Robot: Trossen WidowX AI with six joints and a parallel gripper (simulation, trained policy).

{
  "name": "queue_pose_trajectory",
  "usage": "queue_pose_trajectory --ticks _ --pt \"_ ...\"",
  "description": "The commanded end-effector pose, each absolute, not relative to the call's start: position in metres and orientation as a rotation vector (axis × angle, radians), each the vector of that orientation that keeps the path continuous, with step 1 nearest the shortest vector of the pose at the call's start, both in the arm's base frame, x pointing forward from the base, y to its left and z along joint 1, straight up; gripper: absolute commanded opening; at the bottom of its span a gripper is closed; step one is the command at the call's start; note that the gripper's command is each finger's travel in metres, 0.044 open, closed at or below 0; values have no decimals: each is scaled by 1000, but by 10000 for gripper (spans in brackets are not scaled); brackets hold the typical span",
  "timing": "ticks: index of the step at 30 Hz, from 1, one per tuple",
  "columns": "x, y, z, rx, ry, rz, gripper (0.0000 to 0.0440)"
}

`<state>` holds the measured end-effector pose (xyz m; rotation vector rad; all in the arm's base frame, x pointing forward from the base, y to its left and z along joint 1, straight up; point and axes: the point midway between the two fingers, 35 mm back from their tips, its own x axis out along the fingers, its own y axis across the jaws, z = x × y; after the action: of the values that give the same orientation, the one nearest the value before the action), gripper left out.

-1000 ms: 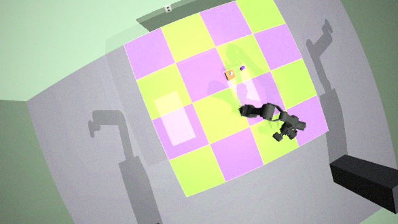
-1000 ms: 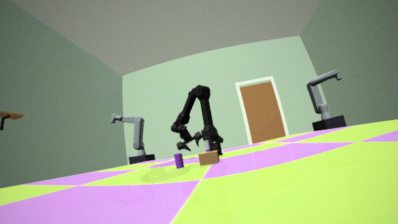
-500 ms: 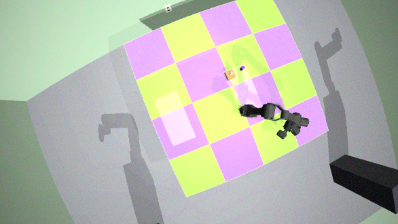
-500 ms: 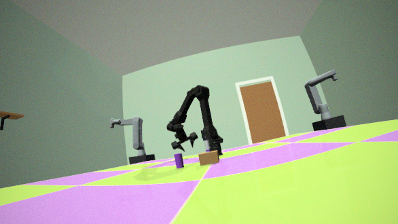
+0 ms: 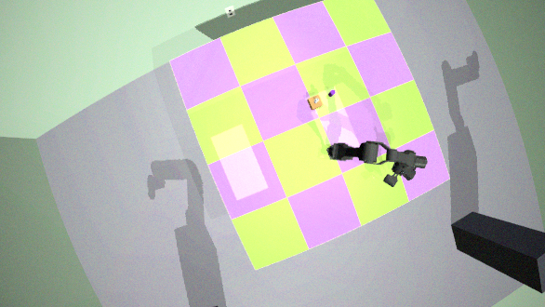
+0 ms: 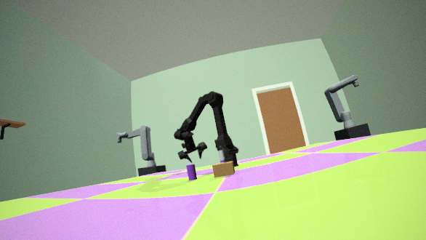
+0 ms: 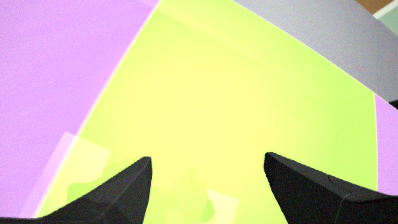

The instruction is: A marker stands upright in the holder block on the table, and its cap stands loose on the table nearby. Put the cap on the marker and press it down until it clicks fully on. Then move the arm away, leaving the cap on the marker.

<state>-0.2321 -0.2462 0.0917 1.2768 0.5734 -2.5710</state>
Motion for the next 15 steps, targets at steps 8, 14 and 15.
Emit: queue_pose_trajectory --ticks 8,14,15 --pt "-216 -268 95 1261 588 -2474 297" --pt "-207 -279 96 1254 594 -2427 297" --pt "-205 -281 96 1253 595 -2419 297"
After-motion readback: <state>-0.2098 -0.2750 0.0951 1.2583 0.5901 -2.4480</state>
